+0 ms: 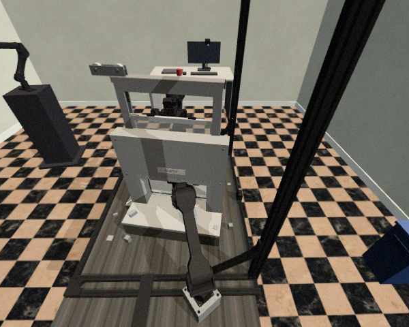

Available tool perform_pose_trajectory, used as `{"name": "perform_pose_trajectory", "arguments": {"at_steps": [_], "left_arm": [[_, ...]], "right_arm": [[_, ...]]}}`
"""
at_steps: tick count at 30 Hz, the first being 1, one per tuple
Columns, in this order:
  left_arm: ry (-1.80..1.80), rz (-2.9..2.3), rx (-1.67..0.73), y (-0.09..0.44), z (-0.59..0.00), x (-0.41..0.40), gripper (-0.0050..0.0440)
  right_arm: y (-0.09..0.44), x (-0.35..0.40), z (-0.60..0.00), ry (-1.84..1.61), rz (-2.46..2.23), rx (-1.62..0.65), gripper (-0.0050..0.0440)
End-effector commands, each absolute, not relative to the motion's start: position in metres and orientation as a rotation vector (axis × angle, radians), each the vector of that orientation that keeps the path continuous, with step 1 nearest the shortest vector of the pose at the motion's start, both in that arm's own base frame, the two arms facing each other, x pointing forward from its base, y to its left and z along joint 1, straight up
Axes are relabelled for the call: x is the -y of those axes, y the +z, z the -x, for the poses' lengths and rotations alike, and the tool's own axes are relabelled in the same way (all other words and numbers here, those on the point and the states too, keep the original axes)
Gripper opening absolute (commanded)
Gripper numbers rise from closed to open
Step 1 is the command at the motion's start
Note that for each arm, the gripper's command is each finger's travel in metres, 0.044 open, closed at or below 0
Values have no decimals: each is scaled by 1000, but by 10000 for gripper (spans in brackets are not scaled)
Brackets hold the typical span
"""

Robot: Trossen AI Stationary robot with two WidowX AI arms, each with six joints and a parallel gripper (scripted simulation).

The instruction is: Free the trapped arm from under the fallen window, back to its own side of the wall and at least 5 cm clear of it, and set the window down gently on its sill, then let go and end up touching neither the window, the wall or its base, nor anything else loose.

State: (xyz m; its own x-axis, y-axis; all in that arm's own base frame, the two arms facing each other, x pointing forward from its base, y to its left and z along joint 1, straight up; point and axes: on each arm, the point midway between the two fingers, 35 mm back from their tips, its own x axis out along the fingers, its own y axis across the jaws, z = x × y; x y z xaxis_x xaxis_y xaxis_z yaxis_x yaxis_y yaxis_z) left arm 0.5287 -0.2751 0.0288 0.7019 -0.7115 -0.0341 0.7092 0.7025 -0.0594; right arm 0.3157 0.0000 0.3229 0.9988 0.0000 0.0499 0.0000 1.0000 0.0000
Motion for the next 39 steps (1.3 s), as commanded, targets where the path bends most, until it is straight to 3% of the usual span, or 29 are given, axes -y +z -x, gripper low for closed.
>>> {"name": "perform_pose_trajectory", "arguments": {"at_steps": [1, 22, 39], "left_arm": [[-791, 43, -56, 29, -529, 275, 400], [-791, 36, -54, 28, -529, 275, 400], [-791, 36, -54, 28, -529, 275, 400]], "right_arm": [[323, 0, -316, 0, 0, 50, 400], [323, -1, -313, 2, 0, 44, 400], [314, -18, -209, 90, 8, -137, 400]]}}
